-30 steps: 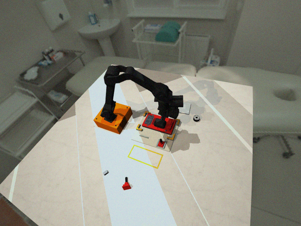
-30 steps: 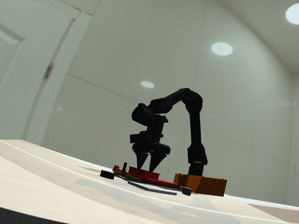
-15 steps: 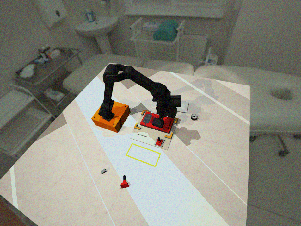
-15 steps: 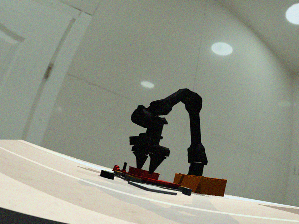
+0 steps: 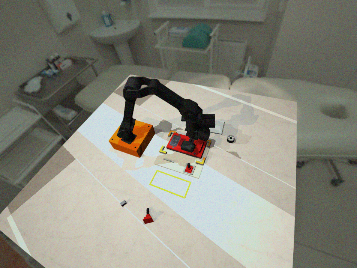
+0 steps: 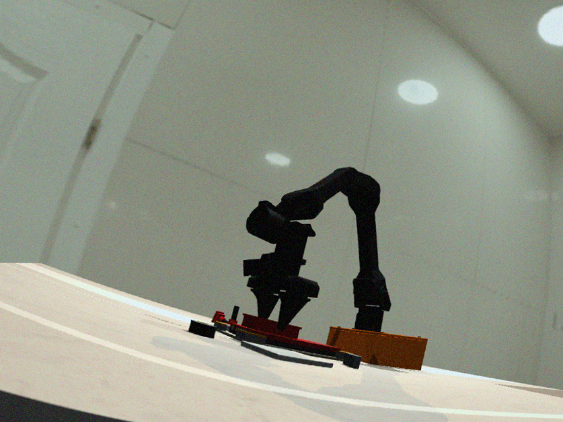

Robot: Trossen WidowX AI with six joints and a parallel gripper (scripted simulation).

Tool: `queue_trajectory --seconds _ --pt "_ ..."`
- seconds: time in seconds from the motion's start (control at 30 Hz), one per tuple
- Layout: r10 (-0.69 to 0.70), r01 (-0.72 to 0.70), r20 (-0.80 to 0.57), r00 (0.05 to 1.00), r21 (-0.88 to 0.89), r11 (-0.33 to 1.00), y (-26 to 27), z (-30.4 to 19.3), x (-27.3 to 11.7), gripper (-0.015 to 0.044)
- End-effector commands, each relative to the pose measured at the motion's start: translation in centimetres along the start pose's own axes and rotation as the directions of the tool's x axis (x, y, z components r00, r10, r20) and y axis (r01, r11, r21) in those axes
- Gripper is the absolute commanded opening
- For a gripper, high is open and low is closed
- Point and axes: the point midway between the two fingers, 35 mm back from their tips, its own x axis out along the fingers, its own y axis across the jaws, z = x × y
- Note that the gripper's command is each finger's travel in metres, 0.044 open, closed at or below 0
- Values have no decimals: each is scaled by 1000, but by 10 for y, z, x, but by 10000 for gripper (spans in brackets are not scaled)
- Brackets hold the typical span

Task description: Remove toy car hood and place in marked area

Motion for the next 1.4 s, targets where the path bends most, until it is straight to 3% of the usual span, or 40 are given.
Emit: queue_trajectory --seconds 0.0,0.23,0.6,1.37 --pt "0 0 0 1000 0 1000 0 0 0 341" --pt "0 0 0 1000 0 1000 0 0 0 295" --pt "-1 1 0 1000 0 1000 0 0 -6 6" --pt "-1 1 0 1000 0 1000 0 0 -21 0"
